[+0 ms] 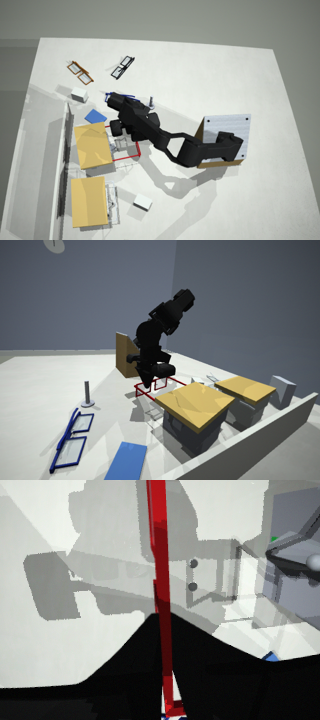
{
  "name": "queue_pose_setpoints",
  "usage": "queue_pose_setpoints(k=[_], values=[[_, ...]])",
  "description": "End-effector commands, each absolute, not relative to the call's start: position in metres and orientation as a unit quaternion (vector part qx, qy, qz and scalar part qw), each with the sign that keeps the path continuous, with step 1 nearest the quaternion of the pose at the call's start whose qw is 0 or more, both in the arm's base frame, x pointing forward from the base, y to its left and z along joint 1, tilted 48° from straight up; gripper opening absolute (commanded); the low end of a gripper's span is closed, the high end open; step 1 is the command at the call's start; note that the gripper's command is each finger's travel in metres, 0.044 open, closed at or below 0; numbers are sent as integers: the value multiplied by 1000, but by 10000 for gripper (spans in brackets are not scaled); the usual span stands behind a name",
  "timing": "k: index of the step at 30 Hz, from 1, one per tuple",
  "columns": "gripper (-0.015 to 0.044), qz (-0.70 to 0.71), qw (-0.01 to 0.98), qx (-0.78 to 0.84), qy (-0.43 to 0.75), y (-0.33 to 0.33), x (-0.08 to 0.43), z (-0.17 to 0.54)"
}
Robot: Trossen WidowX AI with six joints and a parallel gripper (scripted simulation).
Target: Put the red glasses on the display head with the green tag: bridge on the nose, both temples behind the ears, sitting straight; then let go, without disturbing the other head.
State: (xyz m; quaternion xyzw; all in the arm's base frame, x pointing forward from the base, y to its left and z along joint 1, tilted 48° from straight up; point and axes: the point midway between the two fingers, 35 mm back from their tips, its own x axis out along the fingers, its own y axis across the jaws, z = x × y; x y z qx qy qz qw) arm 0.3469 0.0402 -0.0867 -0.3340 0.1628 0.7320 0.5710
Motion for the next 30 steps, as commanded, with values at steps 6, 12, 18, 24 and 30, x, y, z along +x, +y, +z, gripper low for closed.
queue_pose_setpoints(k=[6,12,18,24,30], values=[[0,731,574,-331,162,44,359,-84],[0,731,574,-331,162,46,367,-83],[0,731,574,-332,162,48,374,-82],[0,731,574,-332,162,51,381,-80],[0,731,574,-332,162,53,389,-79]])
